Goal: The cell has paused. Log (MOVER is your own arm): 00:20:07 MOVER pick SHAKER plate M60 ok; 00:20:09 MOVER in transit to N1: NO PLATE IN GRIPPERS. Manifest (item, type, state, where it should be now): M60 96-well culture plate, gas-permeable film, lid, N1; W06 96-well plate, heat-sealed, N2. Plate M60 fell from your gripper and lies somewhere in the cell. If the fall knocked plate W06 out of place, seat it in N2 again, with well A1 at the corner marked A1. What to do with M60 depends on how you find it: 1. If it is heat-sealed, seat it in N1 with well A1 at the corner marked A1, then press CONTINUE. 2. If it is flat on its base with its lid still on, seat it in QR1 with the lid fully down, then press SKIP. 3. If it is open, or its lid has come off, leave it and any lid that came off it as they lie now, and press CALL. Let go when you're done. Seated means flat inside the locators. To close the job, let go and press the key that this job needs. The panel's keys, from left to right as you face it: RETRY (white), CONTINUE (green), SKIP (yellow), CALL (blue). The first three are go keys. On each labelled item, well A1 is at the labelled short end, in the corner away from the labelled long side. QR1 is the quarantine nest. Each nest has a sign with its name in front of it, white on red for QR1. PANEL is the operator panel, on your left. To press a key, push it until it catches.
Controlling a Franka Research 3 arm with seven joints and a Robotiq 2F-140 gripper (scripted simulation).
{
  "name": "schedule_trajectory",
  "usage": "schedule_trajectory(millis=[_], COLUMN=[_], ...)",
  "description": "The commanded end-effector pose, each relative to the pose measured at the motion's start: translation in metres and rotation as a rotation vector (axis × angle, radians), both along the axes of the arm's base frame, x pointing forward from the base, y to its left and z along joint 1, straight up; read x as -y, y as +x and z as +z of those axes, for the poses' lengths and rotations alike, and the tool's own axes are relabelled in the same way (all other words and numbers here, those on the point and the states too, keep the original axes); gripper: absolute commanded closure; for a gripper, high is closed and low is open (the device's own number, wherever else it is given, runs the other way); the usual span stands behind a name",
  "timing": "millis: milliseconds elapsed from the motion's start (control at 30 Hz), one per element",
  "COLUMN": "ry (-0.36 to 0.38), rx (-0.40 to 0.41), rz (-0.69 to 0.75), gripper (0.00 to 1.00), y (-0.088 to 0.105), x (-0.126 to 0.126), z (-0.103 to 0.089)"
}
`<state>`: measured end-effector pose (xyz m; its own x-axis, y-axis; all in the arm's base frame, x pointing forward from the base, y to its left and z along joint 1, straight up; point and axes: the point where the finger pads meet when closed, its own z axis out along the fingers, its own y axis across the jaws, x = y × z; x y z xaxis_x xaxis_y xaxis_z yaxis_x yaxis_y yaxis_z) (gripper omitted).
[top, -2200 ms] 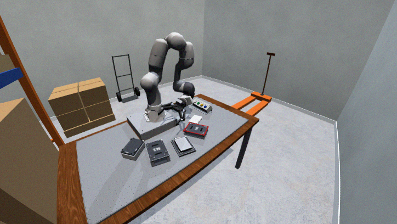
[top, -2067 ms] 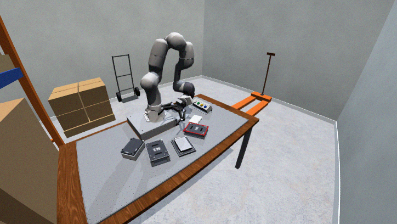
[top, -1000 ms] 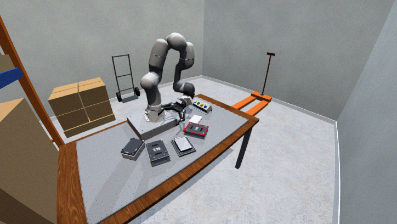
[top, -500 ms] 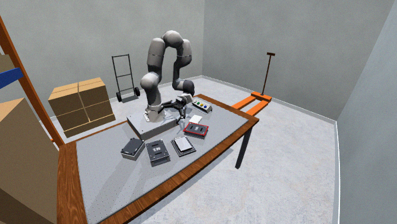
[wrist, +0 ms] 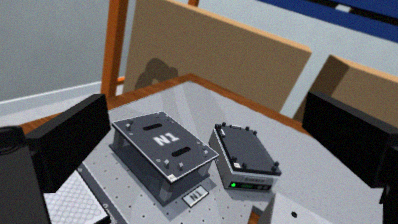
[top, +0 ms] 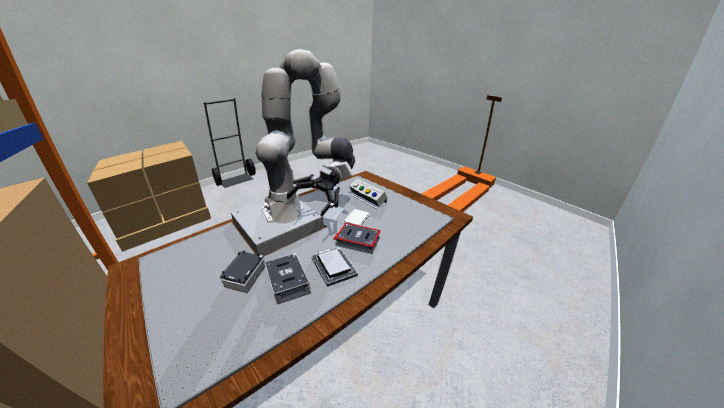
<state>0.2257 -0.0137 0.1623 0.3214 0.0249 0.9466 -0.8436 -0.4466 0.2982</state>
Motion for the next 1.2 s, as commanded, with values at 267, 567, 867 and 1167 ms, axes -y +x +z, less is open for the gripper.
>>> schedule_trajectory(millis=[267,567,867,1167], ry=[-0.031,-0.031,-0.031,-0.029], rx=[-0.051,-0.051,-0.051,-0.055], rz=[0.001,0.001,0.001,-0.003], gripper=[0.0,0.0,0.0,0.0], y=[-0.002,-0.002,-0.002,-0.002], x=[0.002,0.002,0.002,0.002], z=[0.028,0.039,0.042,0.041])
